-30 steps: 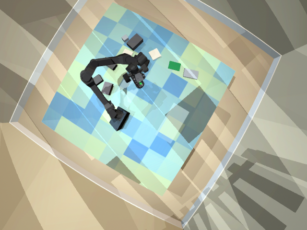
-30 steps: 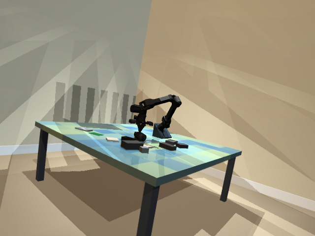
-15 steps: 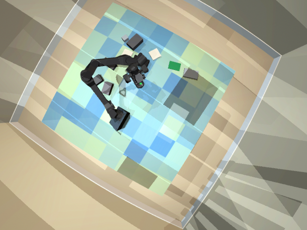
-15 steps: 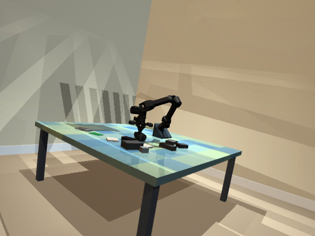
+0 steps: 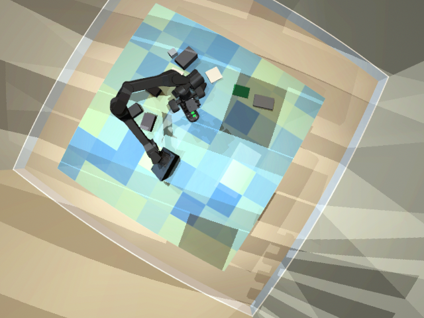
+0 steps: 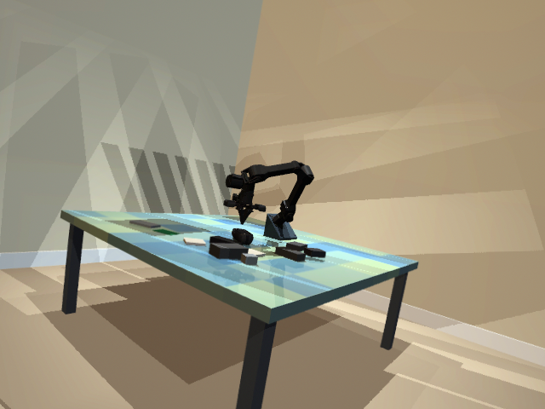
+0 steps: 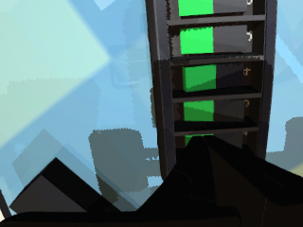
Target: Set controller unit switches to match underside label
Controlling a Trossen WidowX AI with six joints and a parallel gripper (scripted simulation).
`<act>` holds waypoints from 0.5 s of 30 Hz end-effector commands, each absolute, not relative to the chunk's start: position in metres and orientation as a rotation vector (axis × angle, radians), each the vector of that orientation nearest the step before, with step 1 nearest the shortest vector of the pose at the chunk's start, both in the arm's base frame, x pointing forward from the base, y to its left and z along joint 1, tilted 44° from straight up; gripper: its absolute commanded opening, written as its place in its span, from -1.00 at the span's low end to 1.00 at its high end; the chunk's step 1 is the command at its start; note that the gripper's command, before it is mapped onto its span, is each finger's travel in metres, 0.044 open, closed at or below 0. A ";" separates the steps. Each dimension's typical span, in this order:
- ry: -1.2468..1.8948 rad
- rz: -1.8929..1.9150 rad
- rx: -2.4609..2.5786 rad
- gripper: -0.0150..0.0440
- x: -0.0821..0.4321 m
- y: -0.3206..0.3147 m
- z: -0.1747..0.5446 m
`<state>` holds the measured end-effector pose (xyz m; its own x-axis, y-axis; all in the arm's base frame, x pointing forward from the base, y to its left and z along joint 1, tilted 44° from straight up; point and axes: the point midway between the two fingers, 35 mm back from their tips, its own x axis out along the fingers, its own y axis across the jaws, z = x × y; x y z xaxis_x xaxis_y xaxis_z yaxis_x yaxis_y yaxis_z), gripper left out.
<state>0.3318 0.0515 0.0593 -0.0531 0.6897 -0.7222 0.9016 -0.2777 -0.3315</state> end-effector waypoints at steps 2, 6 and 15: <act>1.725 -1.242 1.954 -0.49 0.328 0.049 0.063; 1.725 -1.243 1.954 -0.49 0.316 0.044 0.063; 1.725 -1.243 1.954 -0.49 0.317 0.043 0.063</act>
<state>0.3179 0.0435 0.0636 -0.0630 0.6901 -0.7210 0.9020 -0.2698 -0.3370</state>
